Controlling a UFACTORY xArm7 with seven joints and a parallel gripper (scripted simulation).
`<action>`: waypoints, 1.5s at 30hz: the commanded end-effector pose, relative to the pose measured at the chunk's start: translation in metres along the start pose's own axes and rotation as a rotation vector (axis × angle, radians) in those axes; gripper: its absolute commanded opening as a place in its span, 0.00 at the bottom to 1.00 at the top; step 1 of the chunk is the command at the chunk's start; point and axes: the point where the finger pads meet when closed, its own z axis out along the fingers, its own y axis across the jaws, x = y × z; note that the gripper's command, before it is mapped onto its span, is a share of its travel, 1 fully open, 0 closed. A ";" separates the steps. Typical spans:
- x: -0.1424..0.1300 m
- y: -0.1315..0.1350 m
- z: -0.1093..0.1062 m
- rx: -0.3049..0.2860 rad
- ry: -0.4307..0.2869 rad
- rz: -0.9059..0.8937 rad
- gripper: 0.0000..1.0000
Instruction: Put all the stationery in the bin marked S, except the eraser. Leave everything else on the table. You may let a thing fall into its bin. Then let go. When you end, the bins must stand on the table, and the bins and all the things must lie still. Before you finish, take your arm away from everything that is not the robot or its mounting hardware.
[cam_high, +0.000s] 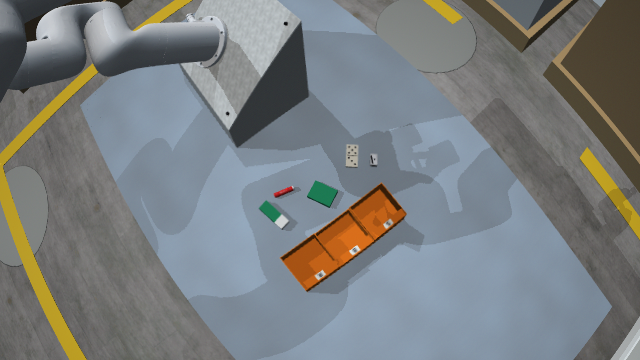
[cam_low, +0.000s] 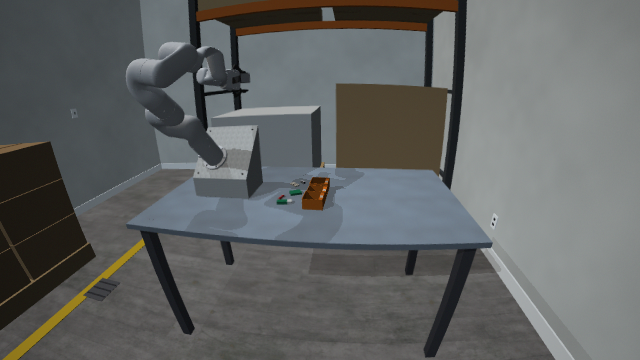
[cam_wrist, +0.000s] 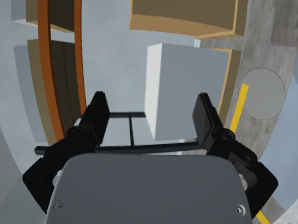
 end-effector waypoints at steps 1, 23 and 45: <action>0.000 -0.002 0.000 0.003 0.001 0.000 1.00; -0.005 0.047 0.008 0.003 0.001 0.000 0.07; -0.021 0.180 0.027 0.003 0.000 0.000 0.07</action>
